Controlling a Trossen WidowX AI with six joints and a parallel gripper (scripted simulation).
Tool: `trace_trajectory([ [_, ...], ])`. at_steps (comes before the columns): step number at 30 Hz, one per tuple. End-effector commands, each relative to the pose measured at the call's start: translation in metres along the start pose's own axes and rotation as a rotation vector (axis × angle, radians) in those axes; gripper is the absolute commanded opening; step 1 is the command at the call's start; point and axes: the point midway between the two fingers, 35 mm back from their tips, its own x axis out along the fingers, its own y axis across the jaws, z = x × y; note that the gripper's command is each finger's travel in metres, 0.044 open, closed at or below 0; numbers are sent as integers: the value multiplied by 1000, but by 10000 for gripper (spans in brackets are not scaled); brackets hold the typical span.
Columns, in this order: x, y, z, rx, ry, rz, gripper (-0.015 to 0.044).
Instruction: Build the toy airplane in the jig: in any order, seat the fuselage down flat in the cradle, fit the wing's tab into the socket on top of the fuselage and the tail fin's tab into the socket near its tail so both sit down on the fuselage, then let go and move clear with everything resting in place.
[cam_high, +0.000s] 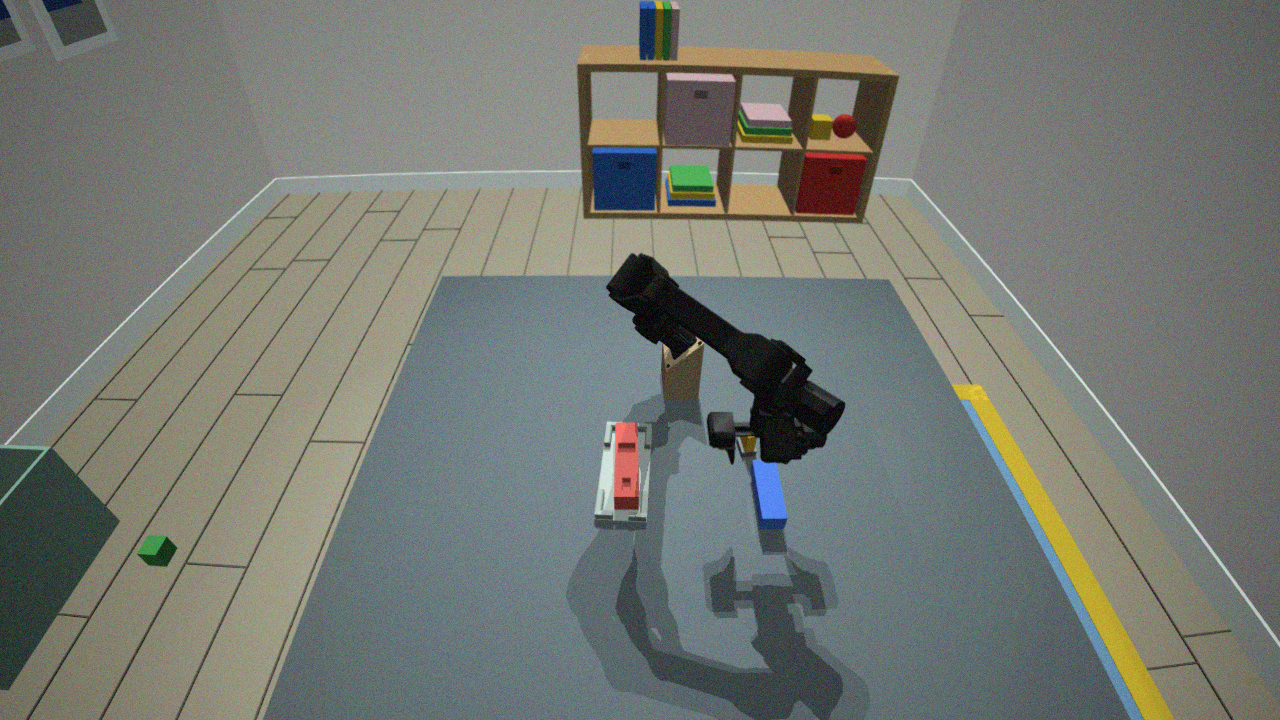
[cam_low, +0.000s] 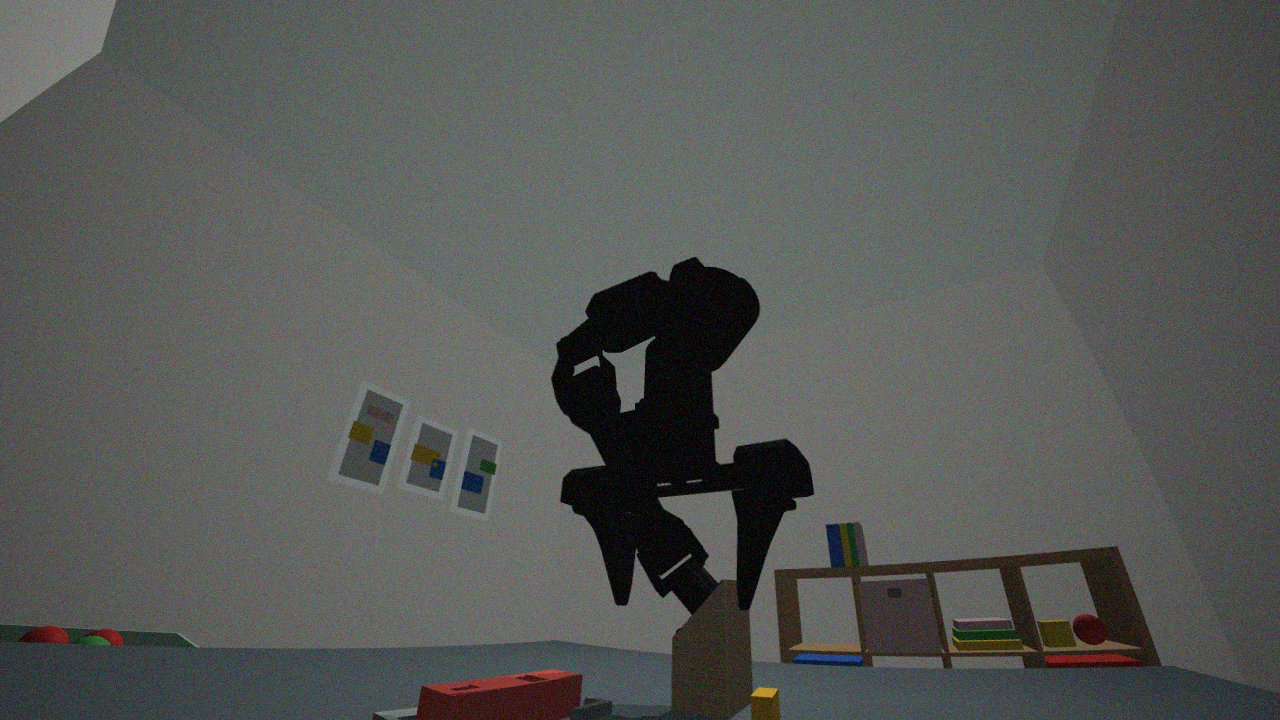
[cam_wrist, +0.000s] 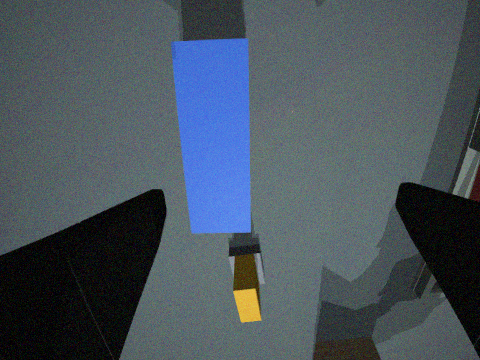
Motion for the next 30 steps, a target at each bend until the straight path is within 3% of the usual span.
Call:
trace_trajectory([
  [1, 5, 33, -5, 8, 2, -1, 440],
  [8, 7, 33, -4, 8, 2, -1, 440],
  [12, 46, 33, -4, 8, 1, -2, 440],
  [30, 78, 33, -4, 8, 1, -3, 440],
])
